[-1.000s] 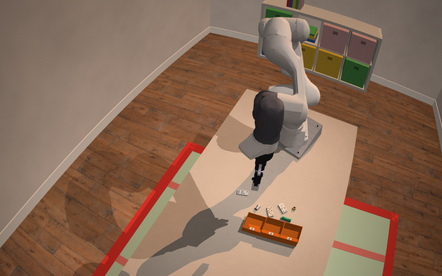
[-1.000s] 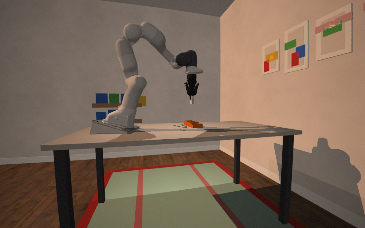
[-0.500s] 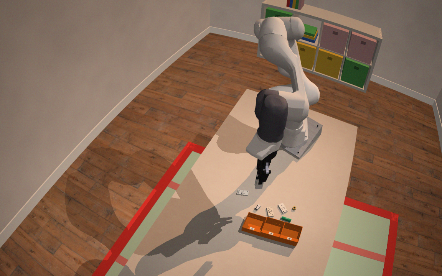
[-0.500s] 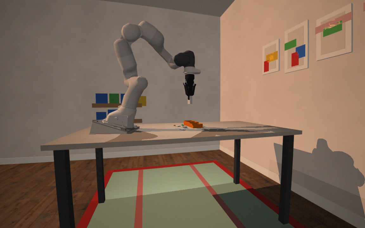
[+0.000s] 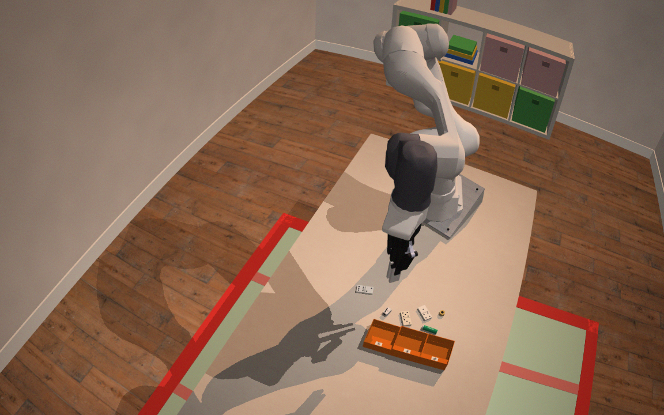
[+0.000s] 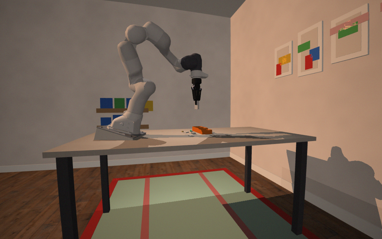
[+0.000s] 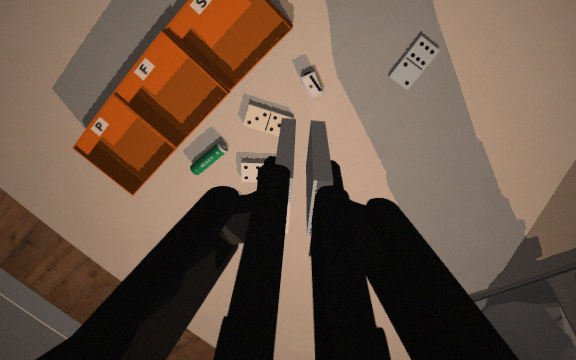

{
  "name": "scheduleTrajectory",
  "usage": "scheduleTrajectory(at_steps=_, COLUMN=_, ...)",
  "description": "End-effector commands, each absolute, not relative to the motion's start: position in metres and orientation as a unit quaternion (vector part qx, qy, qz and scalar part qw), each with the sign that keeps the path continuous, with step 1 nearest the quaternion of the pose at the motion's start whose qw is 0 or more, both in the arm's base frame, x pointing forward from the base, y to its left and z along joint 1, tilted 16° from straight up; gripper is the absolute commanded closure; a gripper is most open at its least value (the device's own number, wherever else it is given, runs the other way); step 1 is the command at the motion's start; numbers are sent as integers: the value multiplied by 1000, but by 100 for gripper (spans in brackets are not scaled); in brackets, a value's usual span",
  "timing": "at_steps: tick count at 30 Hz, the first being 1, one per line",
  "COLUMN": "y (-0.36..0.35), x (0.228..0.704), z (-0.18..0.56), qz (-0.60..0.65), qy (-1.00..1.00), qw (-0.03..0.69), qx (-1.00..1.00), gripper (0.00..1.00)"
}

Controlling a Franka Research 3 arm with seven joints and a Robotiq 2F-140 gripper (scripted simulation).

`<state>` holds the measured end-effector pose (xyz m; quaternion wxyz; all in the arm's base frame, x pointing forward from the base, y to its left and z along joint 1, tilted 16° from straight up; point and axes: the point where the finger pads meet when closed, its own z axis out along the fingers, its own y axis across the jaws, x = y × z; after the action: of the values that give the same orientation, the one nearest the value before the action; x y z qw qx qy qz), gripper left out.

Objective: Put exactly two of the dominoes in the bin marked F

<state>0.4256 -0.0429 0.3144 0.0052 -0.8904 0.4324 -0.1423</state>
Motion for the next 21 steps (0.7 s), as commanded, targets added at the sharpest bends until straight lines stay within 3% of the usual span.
scheduleTrajectory(at_steps=1, y=-43, x=421, z=312, qz=-139, qy=362, qw=-8, qx=-922, gripper=95)
scheduleTrajectory(at_steps=21, y=-30, x=404, z=301, qz=-136, qy=190, qw=-30, qx=-972, gripper=95)
